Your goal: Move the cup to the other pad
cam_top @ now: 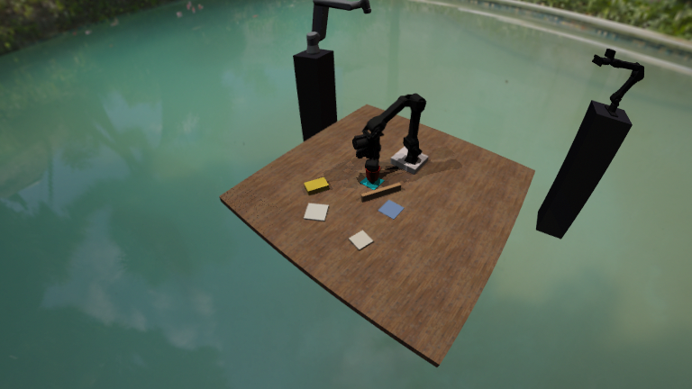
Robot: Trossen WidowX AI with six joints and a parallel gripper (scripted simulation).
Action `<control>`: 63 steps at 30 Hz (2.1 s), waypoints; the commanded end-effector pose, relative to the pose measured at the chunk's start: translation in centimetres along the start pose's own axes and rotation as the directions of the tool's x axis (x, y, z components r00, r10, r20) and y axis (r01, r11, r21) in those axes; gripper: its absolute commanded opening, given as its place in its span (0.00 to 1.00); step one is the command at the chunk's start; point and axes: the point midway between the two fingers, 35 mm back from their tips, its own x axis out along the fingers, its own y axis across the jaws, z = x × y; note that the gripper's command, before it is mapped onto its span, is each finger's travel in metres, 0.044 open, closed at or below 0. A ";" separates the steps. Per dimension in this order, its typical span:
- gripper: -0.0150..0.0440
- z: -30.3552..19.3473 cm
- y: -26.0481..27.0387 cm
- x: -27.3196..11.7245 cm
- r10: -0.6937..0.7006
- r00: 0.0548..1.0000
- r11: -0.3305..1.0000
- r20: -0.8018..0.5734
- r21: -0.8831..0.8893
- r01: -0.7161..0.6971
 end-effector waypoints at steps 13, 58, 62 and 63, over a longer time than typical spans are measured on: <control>0.25 -0.1 -0.3 2.0 -0.005 1.000 1.000 -0.002 -0.002 0.005; 0.47 0.1 0.0 -1.0 -0.003 1.000 1.000 -0.001 -0.001 0.003; 0.47 0.2 0.0 -1.5 -0.003 1.000 1.000 -0.001 -0.002 0.003; 0.47 0.2 0.0 -1.6 -0.003 1.000 1.000 -0.001 -0.002 0.003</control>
